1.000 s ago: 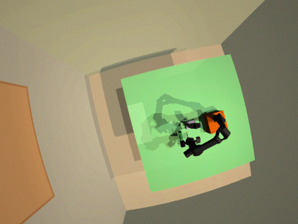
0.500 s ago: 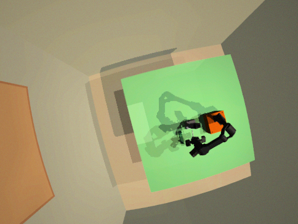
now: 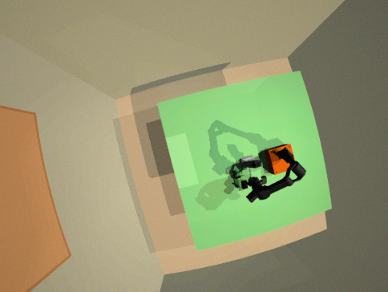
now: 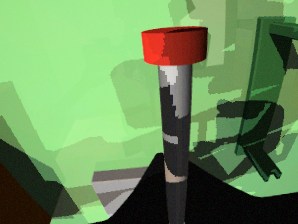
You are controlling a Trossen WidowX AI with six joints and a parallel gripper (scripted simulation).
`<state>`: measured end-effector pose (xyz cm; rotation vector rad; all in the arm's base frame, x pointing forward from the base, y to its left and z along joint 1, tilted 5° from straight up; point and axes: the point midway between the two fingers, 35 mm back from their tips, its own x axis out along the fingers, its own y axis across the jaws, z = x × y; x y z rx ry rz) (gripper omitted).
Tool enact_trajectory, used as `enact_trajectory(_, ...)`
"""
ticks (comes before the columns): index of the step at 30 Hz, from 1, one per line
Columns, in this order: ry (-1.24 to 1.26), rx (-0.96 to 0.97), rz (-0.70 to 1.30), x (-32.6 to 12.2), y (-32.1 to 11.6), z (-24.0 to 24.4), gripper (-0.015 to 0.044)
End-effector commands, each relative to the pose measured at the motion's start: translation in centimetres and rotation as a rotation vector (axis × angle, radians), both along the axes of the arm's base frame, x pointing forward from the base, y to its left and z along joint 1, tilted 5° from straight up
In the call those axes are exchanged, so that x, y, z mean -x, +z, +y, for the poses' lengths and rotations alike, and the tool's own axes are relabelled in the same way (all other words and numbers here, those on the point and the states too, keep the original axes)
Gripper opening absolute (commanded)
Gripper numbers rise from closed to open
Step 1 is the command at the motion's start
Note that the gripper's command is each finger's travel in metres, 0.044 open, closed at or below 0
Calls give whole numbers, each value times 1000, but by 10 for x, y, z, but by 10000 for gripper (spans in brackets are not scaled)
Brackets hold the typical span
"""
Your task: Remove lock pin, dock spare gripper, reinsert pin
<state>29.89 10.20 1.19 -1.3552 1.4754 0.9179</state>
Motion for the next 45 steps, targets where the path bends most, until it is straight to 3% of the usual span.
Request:
enact_trajectory(1, 0, -6, -2, 1, -12, 0, 0)
enact_trajectory(45, -2, -8, 13, 4, -7, -33, 0)
